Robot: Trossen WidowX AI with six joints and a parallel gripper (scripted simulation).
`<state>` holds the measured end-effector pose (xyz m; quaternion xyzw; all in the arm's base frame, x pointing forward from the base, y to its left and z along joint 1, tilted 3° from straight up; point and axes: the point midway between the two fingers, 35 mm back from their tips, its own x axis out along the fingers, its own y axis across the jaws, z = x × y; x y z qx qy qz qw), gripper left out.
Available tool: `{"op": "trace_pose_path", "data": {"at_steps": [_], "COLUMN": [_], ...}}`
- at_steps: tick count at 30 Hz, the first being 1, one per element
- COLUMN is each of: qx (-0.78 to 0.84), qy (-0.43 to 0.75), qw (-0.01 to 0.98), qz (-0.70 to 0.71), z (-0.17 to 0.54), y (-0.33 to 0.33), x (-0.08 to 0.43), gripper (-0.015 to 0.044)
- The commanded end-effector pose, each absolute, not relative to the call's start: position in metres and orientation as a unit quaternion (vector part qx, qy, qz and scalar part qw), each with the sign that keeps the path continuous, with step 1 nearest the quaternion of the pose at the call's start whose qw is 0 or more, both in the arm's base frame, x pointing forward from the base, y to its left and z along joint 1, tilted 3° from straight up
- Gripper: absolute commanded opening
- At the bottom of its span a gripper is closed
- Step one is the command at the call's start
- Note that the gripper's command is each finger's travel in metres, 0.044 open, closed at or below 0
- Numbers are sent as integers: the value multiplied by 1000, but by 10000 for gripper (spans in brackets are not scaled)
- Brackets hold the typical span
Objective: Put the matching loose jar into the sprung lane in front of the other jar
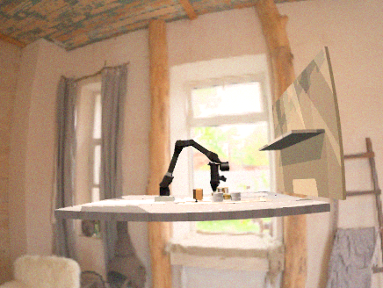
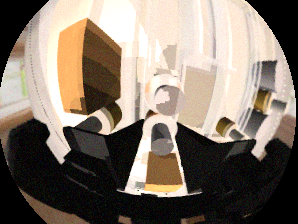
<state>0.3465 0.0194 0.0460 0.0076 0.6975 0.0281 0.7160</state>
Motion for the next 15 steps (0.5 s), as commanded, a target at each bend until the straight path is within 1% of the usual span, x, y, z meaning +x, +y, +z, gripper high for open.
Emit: {"op": "trace_pose_path", "data": {"at_steps": [1,15], "qx": [10,10], "qy": [693,693], "qw": [720,720], "qz": [28,28], "z": [46,46], "y": [20,20], "x": [349,346], "gripper": [0,0]}}
